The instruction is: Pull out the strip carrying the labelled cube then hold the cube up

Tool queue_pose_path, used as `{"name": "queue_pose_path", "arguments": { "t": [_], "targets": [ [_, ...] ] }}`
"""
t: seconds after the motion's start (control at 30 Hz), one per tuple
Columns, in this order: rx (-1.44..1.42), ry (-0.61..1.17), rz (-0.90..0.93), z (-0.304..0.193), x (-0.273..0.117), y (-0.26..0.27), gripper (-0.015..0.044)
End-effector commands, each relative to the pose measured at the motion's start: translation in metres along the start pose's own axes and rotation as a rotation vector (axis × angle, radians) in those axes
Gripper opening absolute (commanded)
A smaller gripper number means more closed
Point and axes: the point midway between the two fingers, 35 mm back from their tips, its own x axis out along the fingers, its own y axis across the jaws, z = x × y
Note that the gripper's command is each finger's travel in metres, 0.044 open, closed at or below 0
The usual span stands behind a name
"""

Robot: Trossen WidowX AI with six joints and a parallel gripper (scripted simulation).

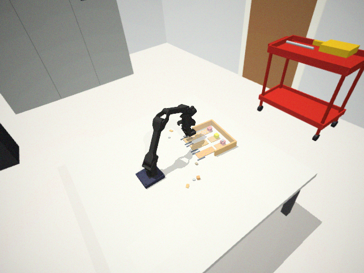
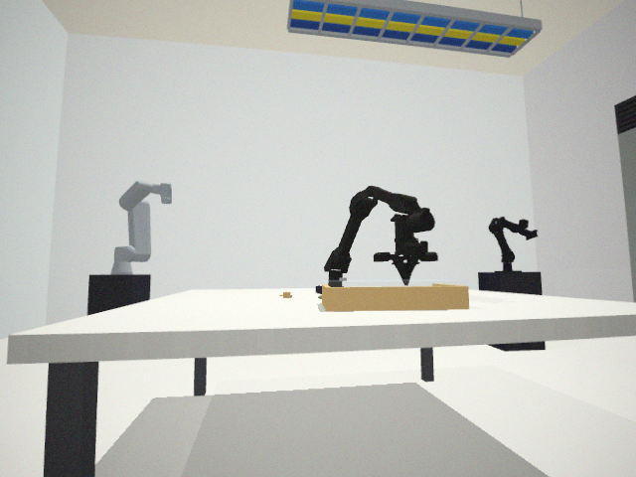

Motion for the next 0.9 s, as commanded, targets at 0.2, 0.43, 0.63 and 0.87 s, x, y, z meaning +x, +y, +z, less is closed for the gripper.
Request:
{"name": "queue_pose_path", "arguments": {
  "t": [0.2,0.43,0.63,0.87],
  "targets": [
    [0.005,-0.001,-0.004,0.000,0.018,-0.001,0.0000],
    [0.005,-0.001,-0.004,0.000,0.029,-0.002,0.0000],
    [0.005,-0.001,-0.004,0.000,0.038,-0.003,0.0000],
    [0.005,-0.001,-0.004,0.000,0.038,-0.003,0.0000]
  ]
}}
